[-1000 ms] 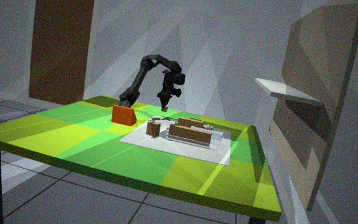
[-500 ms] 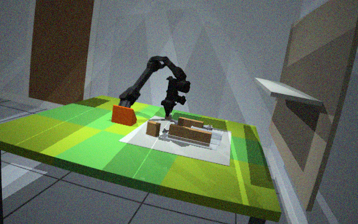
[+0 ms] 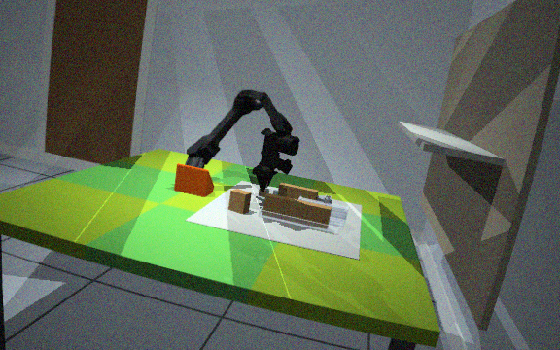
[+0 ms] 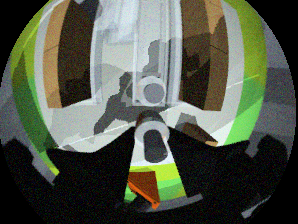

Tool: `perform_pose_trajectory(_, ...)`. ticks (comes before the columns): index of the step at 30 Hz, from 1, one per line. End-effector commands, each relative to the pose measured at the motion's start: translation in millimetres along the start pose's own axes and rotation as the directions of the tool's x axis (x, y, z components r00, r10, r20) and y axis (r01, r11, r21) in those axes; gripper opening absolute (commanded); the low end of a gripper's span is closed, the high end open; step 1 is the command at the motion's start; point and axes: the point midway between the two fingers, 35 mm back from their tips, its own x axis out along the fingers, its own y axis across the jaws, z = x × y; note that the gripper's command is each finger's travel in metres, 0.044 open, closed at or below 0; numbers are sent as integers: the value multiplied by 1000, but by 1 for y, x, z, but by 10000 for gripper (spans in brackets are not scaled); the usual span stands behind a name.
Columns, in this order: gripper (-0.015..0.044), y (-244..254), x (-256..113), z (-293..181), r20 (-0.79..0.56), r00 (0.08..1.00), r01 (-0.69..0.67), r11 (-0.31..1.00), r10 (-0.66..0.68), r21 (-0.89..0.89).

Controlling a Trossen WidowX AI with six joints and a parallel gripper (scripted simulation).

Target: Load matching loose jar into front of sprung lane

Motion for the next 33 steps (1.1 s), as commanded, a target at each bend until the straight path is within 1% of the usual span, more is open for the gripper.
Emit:
perform_pose_trajectory(1, 0, 0, 4, 0, 4, 1000, -4, 1000, 4, 3)
perform_pose_trajectory(33, 0, 0, 4, 14, 5, 1000, -4, 1000, 4, 3)
